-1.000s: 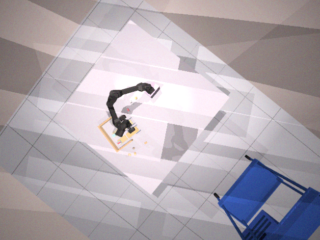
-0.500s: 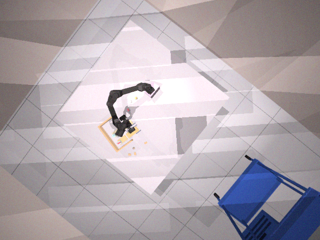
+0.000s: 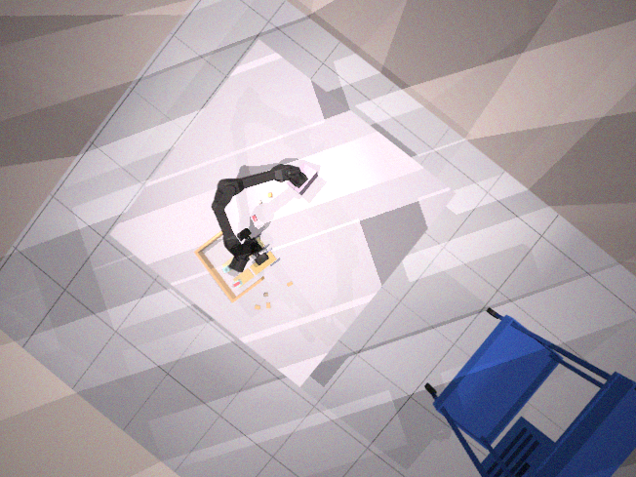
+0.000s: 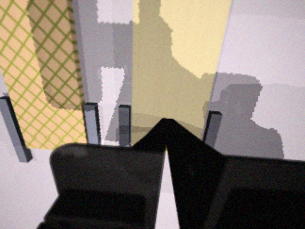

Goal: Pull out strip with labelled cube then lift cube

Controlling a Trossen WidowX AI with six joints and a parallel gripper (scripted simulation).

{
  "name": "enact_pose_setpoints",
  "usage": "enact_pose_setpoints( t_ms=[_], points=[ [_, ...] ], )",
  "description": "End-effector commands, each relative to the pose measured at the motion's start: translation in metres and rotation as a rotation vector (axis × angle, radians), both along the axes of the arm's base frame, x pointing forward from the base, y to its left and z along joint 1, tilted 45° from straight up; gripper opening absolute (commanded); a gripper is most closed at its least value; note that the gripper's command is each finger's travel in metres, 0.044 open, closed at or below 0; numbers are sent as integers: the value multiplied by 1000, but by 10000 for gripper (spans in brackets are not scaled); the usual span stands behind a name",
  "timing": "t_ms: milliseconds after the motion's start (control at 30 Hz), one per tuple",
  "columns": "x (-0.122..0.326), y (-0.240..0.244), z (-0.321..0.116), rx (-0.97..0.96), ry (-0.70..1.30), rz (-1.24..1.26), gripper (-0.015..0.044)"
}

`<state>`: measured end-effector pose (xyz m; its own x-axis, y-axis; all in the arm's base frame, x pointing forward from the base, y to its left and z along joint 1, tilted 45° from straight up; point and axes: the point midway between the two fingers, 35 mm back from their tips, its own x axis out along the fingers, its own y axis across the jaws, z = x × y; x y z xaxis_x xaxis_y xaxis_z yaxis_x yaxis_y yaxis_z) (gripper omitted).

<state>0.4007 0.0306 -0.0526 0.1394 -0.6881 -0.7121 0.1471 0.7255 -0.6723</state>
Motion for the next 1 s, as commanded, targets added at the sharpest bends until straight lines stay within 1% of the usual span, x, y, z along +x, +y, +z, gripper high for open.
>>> enact_pose_setpoints(
  t_ms=[0, 733, 967],
  points=[
    [0, -2, -1, -5, 5, 2, 0],
    [1, -3, -3, -5, 5, 2, 0],
    [-7, -3, -5, -5, 6, 2, 0]
  ],
)
